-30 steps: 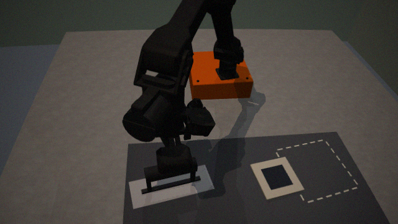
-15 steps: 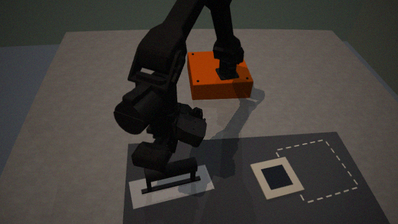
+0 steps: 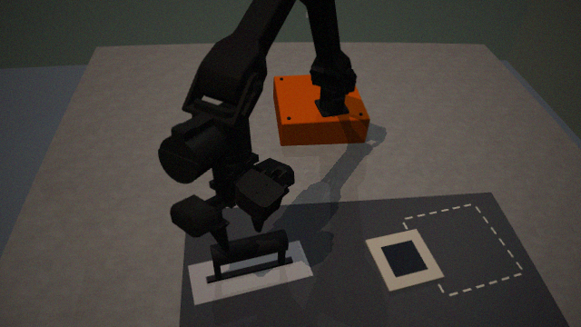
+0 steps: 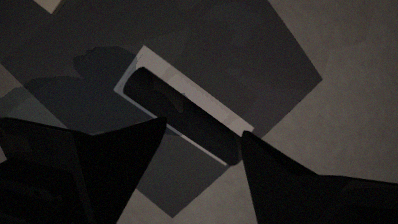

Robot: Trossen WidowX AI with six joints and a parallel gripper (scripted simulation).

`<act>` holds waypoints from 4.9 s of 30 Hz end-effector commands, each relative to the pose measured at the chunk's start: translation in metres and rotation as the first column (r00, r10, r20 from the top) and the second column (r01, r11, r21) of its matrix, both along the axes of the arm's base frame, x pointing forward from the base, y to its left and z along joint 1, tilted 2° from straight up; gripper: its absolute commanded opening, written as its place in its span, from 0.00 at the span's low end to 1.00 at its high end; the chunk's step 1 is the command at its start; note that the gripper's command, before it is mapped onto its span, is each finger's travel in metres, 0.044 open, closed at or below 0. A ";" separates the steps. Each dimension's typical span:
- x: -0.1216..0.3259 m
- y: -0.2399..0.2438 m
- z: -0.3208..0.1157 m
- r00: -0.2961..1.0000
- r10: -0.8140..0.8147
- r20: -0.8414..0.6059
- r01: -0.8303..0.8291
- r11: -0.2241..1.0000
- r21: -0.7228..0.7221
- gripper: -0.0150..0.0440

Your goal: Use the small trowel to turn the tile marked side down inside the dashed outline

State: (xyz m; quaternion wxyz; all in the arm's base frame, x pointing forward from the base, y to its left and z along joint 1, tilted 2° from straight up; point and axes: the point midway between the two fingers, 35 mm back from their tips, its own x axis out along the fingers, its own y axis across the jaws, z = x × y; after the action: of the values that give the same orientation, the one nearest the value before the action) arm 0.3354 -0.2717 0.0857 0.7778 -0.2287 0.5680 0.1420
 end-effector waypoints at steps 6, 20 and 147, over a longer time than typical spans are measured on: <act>-0.005 -0.002 -0.006 0.964 -0.256 0.070 0.248 0.963 0.110 0.76; -0.016 -0.002 -0.014 0.770 -0.631 0.090 0.574 0.748 0.335 0.76; 0.005 0.032 -0.004 -0.028 -0.854 -0.520 0.535 -0.452 0.714 0.25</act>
State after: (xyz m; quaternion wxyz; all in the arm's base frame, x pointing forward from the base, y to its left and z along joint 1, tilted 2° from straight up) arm 0.3395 -0.2396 0.0680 0.6874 0.6401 0.2512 -0.2338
